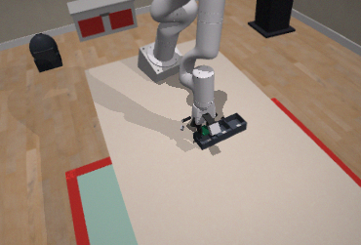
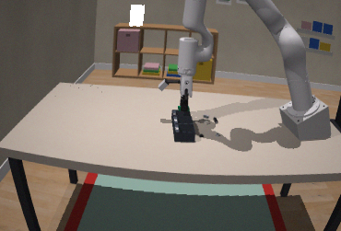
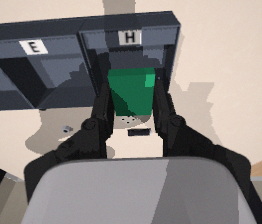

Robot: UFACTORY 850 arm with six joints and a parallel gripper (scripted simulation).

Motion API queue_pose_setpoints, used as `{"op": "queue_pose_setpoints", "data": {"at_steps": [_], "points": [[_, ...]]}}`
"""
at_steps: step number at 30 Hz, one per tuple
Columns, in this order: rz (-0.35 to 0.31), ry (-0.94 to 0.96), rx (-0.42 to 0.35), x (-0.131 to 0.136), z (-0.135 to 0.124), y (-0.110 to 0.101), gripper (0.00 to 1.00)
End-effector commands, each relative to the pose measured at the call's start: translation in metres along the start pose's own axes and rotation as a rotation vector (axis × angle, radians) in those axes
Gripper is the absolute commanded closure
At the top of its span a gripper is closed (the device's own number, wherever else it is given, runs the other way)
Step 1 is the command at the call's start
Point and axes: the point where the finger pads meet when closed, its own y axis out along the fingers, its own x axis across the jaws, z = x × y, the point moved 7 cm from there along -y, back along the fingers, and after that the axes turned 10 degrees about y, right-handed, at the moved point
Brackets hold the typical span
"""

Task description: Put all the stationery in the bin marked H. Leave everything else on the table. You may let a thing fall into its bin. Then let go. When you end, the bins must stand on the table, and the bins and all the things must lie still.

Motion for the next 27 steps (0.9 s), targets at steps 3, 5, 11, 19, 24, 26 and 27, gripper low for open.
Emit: {"op": "queue_pose_setpoints", "data": {"at_steps": [3, 5, 11, 19, 24, 26, 27], "points": [[0.001, -0.001, 0.004, 0.000, 0.001, 0.007, 1.00], [0.001, -0.001, 0.004, 0.000, 0.001, 0.011, 1.00], [0.001, -0.001, 0.004, 0.000, 0.001, 0.023, 1.00], [0.001, -0.001, 0.004, 0.000, 0.001, 0.035, 1.00], [0.001, -0.001, 0.004, 0.000, 0.001, 0.044, 1.00], [0.001, -0.001, 0.004, 0.000, 0.001, 0.044, 1.00], [0.001, -0.001, 0.004, 0.000, 0.001, 0.044, 1.00]]}}
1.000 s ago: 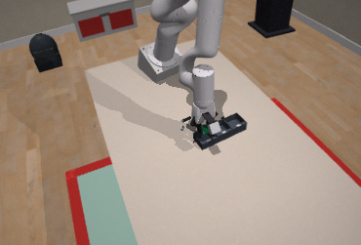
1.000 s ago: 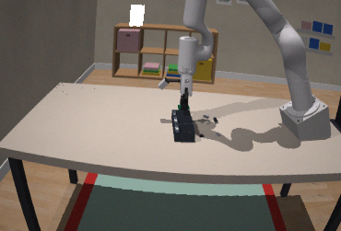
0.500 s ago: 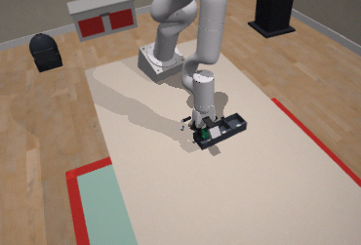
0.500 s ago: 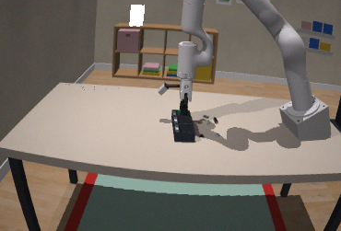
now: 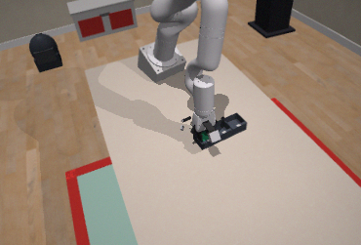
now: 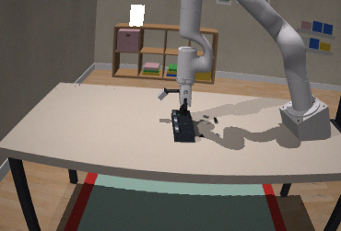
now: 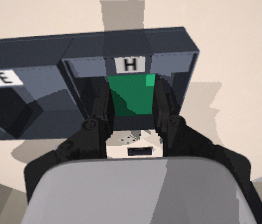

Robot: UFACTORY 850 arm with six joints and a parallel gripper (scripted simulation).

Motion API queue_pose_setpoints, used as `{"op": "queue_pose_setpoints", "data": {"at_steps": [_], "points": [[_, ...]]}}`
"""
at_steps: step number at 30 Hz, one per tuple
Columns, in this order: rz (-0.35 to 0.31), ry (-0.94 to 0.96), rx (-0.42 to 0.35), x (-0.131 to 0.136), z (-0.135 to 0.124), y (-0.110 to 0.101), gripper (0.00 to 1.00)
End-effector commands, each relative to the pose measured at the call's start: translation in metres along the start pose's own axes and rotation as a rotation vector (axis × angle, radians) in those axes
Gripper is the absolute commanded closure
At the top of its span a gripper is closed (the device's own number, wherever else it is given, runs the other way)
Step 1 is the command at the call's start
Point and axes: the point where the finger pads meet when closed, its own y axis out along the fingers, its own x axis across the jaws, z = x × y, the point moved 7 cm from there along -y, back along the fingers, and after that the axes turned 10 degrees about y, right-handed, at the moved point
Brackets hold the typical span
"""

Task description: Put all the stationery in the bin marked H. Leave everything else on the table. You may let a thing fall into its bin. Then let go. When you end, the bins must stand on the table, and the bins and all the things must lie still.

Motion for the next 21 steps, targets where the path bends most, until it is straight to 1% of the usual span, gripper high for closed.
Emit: {"op": "queue_pose_setpoints", "data": {"at_steps": [1, 10, 11, 21], "points": [[0.002, -0.001, 0.011, 0.0001, 0.0003, 0.0001, 1.00], [0.002, -0.001, 0.011, 0.0001, 0.0003, 0.0001, 1.00], [0.002, -0.001, 0.011, 0.0001, 0.0003, 0.0001, 0.53], [0.002, -0.001, 0.011, 0.0001, 0.0003, 0.0001, 0.53]]}}
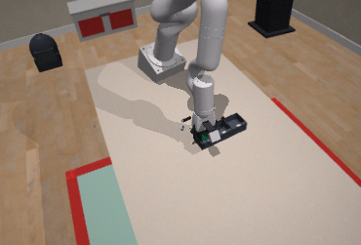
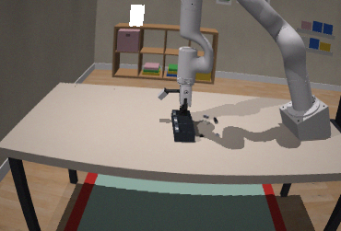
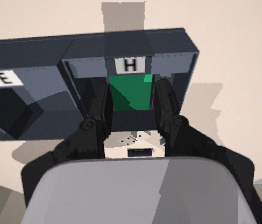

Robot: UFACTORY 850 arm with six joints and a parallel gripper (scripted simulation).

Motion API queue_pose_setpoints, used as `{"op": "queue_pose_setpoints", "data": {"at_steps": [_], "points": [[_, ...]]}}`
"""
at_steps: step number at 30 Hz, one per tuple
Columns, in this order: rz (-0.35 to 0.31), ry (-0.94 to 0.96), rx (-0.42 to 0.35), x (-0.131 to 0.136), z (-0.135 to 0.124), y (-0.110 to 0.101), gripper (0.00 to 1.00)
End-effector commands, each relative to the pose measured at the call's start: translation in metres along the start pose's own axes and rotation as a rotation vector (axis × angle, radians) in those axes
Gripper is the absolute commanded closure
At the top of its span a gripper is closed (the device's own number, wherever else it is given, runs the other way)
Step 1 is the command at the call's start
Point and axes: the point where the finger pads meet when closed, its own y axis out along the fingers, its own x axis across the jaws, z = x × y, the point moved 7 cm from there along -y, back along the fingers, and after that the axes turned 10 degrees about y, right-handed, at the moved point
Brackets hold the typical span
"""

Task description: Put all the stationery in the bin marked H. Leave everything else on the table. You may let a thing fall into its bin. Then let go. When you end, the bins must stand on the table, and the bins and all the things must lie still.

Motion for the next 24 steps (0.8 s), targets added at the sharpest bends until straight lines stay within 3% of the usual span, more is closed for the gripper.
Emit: {"op": "queue_pose_setpoints", "data": {"at_steps": [1, 24], "points": [[0.000, 0.000, 0.002, 0.000, 0.001, 0.000, 0.53], [0.000, 0.000, 0.002, 0.000, 0.001, -0.020, 0.53]]}}
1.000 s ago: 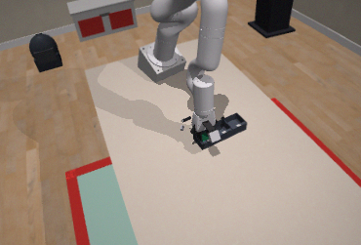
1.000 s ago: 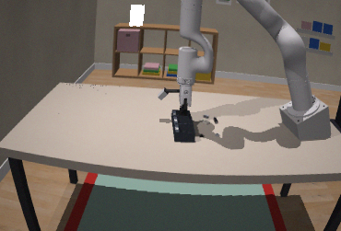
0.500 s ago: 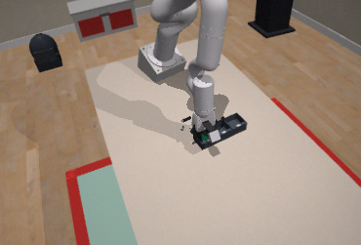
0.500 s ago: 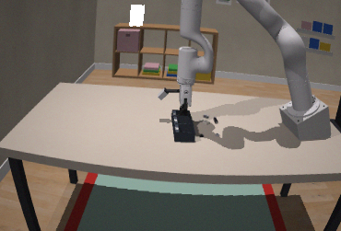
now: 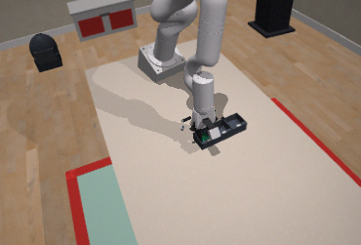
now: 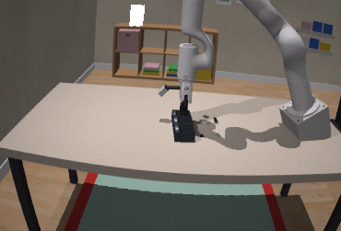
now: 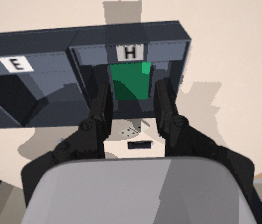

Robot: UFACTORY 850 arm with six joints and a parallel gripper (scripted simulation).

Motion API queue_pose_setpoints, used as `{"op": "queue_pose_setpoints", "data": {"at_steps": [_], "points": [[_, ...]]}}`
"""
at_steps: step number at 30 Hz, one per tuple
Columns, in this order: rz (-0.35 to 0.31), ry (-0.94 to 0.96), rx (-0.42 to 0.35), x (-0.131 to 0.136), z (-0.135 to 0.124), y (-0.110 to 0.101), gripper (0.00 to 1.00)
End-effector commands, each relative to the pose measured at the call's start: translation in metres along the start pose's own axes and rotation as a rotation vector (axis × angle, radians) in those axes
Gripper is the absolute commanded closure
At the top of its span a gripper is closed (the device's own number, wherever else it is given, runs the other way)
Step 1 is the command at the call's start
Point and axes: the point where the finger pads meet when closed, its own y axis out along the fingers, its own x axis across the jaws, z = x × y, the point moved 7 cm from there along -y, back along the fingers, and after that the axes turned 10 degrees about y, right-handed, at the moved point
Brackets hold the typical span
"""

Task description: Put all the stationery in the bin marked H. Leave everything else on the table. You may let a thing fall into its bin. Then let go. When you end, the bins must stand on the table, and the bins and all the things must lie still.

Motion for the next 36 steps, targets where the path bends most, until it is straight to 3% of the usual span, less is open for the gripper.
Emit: {"op": "queue_pose_setpoints", "data": {"at_steps": [1, 6, 11, 18, 19, 36], "points": [[-0.001, 0.000, -0.002, 0.000, 0.001, -0.005, 0.53], [-0.001, 0.000, -0.002, 0.000, 0.001, -0.012, 0.53], [-0.001, 0.000, -0.002, 0.000, 0.001, -0.035, 0.53], [-0.001, 0.000, -0.002, 0.000, 0.001, -0.035, 0.53], [-0.001, 0.050, -0.002, 0.005, -0.006, -0.036, 0.71], [-0.002, 0.670, -0.002, 0.077, -0.111, -0.041, 0.71]]}}
